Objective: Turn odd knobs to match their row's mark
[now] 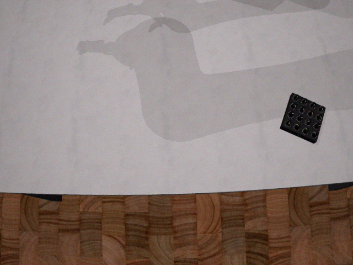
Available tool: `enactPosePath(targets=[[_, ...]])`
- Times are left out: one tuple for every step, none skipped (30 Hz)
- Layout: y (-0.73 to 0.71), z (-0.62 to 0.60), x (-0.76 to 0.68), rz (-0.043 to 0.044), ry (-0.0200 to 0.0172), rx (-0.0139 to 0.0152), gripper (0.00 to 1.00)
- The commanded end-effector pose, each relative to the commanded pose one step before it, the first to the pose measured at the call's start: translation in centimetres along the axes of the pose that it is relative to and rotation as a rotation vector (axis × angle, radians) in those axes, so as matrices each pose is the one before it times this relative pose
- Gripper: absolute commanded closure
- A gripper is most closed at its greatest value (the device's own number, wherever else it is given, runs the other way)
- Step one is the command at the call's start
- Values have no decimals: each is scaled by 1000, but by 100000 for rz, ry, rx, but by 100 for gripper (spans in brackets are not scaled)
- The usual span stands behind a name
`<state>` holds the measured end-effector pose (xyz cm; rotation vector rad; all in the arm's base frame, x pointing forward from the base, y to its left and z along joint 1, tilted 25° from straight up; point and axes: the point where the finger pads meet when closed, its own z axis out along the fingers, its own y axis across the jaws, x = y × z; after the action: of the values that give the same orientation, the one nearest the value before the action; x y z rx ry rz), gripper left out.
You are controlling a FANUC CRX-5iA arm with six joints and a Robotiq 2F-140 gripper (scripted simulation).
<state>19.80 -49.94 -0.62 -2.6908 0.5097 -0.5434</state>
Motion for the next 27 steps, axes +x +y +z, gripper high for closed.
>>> enactPosePath(targets=[[-315,255,347,446,-538,-193,0],[-298,241,297,363,-489,-139,0],[-404,319,391,478,-641,-195,0],[-522,400,488,598,-796,-264,0],[-654,481,584,718,-947,-347,0],[-798,561,674,834,-1085,-445,0],[-954,636,756,942,-1204,-557,0],[-994,625,733,924,-1154,-604,0],[-678,404,470,600,-732,-422,0],[-753,432,496,640,-765,-477,0],[-780,431,487,637,-742,-501,0],[0,0,0,0,0,0,0],[0,0,0,0,0,0,0],[-1580,832,912,1219,-1361,-1034,0],[-1208,591,629,870,-916,-797,0],[-662,308,321,456,-460,-437,0],[-815,368,374,544,-528,-537,0],[-858,374,370,553,-512,-563,0],[-872,366,351,542,-476,-569,0],[-884,358,331,531,-440,-572,0],[-893,349,311,519,-402,-572,0],[-903,341,291,507,-366,-571,0],[-913,333,270,496,-330,-568,0],[-921,324,249,484,-294,-563,0],[-930,316,229,474,-258,-557,0],[-937,308,207,463,-223,-548,0],[-944,300,186,453,-189,-538,0]])
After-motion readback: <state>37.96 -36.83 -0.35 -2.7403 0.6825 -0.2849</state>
